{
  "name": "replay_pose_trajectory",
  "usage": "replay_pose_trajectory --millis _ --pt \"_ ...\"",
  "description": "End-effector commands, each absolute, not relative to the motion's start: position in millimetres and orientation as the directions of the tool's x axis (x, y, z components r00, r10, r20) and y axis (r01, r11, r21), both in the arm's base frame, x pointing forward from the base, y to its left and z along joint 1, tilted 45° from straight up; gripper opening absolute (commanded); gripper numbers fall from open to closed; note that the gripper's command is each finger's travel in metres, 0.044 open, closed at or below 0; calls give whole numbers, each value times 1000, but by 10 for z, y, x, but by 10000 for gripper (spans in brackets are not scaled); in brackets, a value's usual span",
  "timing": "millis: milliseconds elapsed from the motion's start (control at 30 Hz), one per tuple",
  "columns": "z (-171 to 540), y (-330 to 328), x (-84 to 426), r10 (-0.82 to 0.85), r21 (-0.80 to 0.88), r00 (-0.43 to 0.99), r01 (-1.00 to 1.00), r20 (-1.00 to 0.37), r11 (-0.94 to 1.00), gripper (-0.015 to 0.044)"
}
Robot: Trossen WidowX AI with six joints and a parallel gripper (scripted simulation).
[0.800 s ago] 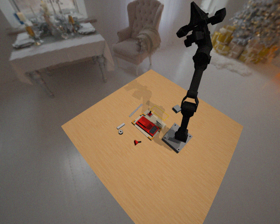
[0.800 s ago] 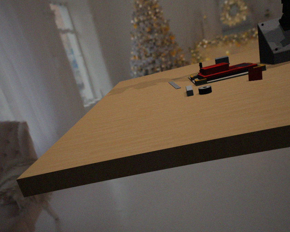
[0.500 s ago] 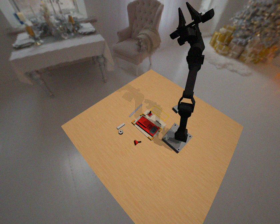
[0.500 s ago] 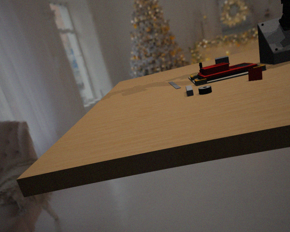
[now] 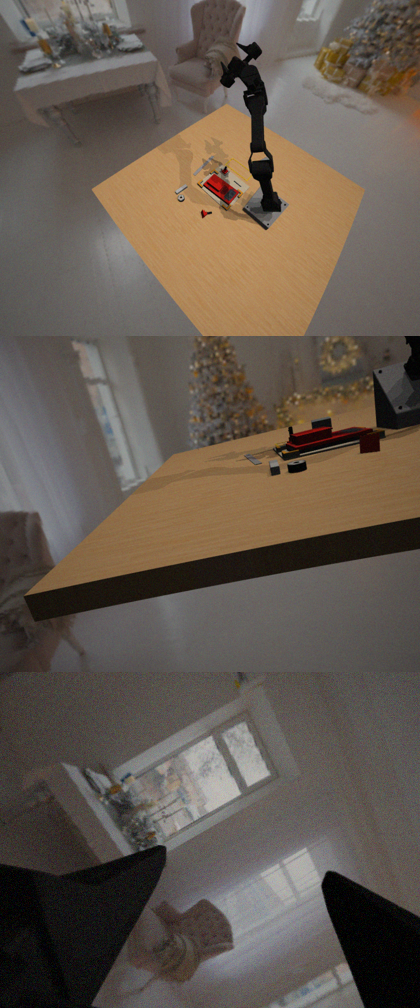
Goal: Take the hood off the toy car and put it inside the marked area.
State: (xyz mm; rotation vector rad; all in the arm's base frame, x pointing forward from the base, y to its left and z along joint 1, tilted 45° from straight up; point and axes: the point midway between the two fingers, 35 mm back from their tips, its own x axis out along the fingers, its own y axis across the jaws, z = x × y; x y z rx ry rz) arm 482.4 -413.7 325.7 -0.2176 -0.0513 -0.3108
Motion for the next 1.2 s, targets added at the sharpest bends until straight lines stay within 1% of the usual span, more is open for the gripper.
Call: replay_pose_trajectory --millis 0,167,300,433,600,800,1033,1100,1167 --pt "2790 -3592 5091 -183 -116 978 172 -99 978 440" --pt "2270 -2932 5233 -33 5 956 36 -290 999 440" --pt "1878 -2355 5223 102 113 898 -59 -428 992 440" --pt "1526 -1763 5100 240 228 803 -134 -545 964 440" --pt "1159 -1035 4792 404 372 638 -192 -656 908 440" --pt "851 -239 4229 566 532 386 -202 -728 822 440" --pt "693 515 3384 688 678 53 -132 -724 723 440" --pt "688 625 3221 701 697 -7 -111 -713 708 440" --pt "688 638 3201 703 700 -14 -109 -711 706 440"
